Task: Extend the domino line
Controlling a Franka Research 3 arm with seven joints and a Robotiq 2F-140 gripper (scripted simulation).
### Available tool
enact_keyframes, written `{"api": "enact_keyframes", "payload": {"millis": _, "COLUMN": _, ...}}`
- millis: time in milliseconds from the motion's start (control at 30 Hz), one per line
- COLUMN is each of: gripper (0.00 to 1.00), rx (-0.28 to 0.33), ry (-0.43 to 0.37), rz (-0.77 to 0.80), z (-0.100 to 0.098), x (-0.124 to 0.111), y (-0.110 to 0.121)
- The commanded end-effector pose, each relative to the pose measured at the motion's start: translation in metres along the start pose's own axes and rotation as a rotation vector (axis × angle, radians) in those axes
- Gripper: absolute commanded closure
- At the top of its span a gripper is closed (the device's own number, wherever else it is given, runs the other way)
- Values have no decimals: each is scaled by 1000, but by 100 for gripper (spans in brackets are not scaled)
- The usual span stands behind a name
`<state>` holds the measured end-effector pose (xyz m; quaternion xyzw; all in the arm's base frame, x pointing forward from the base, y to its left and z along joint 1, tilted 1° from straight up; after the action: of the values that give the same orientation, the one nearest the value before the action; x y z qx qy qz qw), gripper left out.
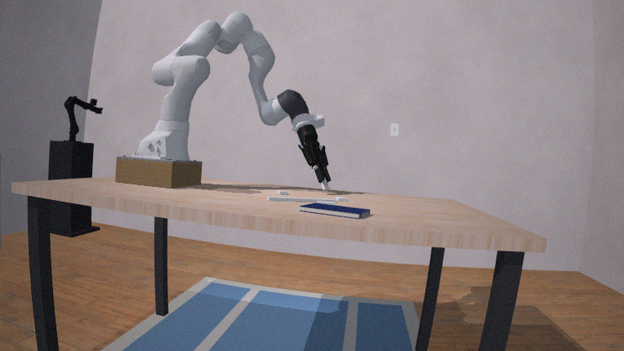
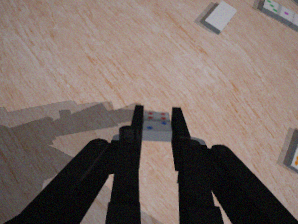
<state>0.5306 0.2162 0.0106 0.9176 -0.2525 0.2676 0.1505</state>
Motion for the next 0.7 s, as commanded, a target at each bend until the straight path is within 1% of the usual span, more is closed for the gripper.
{"api": "enact_keyframes", "payload": {"millis": 0, "gripper": 78, "rx": -6, "ry": 51, "rz": 75, "z": 0, "x": -5, "y": -1}}
{"api": "enact_keyframes", "payload": {"millis": 300, "gripper": 78, "rx": -31, "ry": 170, "rz": 75, "z": 0, "x": -17, "y": -3}}
{"api": "enact_keyframes", "payload": {"millis": 367, "gripper": 78, "rx": -31, "ry": 170, "rz": 75, "z": 0, "x": -17, "y": -3}}
{"api": "enact_keyframes", "payload": {"millis": 667, "gripper": 78, "rx": -57, "ry": 289, "rz": 75, "z": 1, "x": -28, "y": -6}}
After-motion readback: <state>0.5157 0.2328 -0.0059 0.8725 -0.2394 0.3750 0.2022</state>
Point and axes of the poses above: the point where the finger pads meet when closed, its own z axis out along the fingers, its own y axis across the jaws, x = y × z, the point moved 3 cm from there along -z, back along the fingers, and after that the axes turned 10 degrees about -z, right-handed, at the moved point
